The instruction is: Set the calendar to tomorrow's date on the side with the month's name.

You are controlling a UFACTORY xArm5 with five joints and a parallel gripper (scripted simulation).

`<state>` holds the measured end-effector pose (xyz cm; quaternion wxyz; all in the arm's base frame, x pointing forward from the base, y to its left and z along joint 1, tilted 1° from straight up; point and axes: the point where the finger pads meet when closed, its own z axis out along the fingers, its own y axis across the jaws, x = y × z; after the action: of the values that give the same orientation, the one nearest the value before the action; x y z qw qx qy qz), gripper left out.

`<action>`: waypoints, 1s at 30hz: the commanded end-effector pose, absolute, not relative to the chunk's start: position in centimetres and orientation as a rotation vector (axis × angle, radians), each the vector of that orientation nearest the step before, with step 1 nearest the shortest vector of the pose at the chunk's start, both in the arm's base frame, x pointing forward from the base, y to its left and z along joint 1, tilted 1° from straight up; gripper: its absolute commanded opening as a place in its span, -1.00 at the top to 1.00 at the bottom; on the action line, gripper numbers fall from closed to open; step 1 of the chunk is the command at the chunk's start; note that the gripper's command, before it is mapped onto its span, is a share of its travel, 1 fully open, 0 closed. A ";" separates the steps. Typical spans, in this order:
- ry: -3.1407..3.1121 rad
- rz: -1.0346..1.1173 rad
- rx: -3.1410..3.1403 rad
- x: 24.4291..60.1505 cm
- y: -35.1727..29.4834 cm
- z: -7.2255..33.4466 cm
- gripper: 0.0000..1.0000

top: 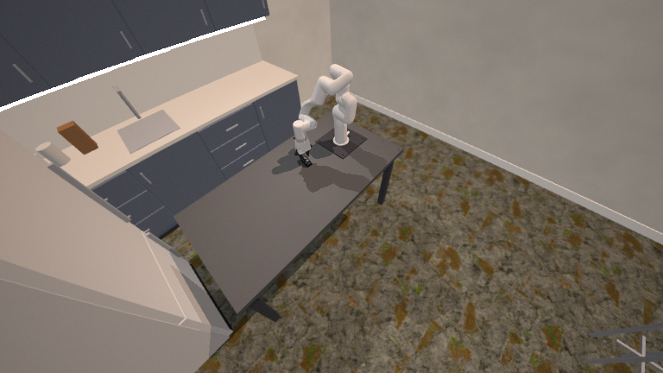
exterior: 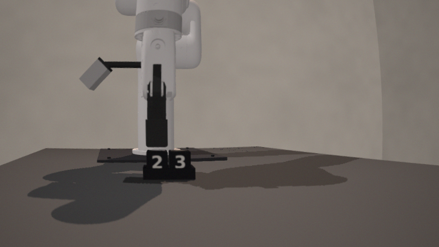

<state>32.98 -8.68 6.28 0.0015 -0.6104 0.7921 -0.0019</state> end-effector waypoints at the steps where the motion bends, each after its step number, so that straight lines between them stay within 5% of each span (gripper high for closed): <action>1: 2.485 -0.010 -1.915 33.1 -8.7 6.2 0.01; 30: 2.485 -0.010 -1.915 33.1 -8.7 3.6 0.01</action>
<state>32.96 -8.70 3.53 0.0015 -0.6104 0.7921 -0.0020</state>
